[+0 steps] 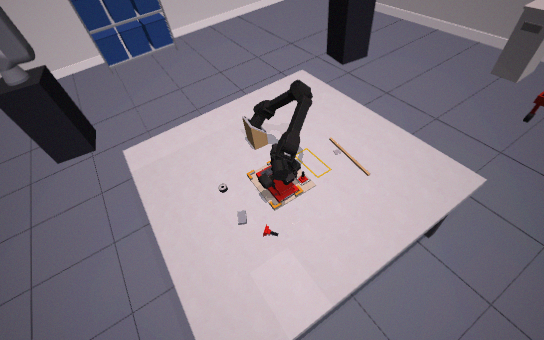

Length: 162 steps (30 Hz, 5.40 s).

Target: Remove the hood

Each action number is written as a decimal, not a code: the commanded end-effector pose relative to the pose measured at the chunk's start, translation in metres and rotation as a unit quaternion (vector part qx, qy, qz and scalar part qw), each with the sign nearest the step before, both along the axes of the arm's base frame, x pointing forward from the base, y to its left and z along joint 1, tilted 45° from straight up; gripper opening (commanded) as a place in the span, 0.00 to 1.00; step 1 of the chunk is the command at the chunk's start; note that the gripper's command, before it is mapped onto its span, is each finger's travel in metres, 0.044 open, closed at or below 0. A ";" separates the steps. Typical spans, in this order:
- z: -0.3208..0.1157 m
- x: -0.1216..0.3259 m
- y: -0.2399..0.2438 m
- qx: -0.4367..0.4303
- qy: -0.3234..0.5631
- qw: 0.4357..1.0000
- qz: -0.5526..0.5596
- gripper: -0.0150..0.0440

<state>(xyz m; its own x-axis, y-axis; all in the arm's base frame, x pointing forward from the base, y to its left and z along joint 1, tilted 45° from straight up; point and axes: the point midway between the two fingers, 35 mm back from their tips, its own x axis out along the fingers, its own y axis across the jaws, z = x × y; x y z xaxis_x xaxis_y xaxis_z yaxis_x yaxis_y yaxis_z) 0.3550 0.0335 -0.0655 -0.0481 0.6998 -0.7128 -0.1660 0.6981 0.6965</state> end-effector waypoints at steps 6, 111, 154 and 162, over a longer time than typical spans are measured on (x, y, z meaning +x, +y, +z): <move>0.003 0.000 -0.003 -0.001 0.000 1.000 0.000 0.36; 0.194 -0.078 0.094 0.003 0.002 1.000 0.000 0.25; 0.164 -0.077 0.123 0.002 0.002 1.000 0.000 0.25; 0.159 -0.078 0.128 0.002 0.002 1.000 0.000 0.25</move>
